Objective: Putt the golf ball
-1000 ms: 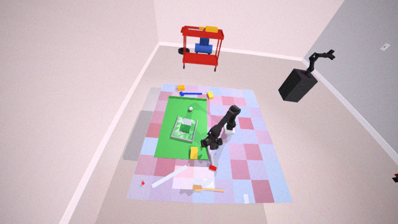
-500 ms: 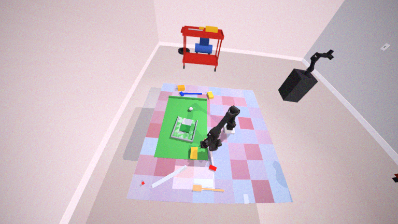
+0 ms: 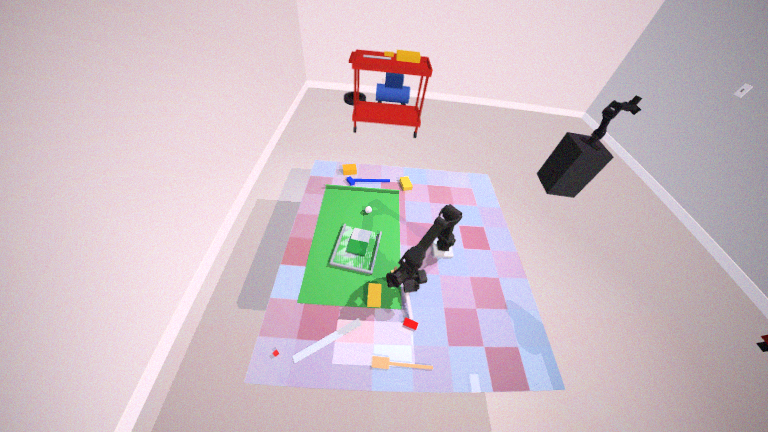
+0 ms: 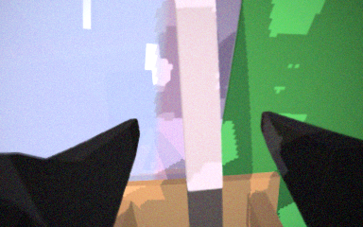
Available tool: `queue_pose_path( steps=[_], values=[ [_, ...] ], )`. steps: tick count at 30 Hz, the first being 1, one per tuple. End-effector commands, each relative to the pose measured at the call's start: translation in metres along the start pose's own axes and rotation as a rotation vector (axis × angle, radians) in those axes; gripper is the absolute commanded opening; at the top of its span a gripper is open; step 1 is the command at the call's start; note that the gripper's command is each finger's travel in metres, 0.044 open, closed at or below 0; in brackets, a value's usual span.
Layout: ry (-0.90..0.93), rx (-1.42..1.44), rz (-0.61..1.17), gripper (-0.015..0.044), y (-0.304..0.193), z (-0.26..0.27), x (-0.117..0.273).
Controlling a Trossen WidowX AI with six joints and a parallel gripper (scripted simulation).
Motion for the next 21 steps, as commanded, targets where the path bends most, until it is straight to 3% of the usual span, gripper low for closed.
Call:
queue_pose_path(
  steps=[1, 8, 16, 21],
  values=[
    [0.000, 0.000, 0.000, 0.0256, 0.000, 0.000, 0.001],
    [0.000, 0.000, 0.000, 0.0072, 0.000, 0.000, 0.001],
    [0.000, 0.000, 0.000, 0.0000, 0.000, 0.000, 0.001],
    [0.000, 0.000, -0.001, 0.0000, 0.004, -0.002, 0.019]
  ],
)
Point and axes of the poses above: the point midway between the two fingers, 35 mm back from their tips, its own x axis back along the fingers, its own z axis across the jaws, y = z × x, the point moved 2 cm from there along x, back along the fingers, and after that the axes turned 1 degree about -x, right-handed, at the moved point
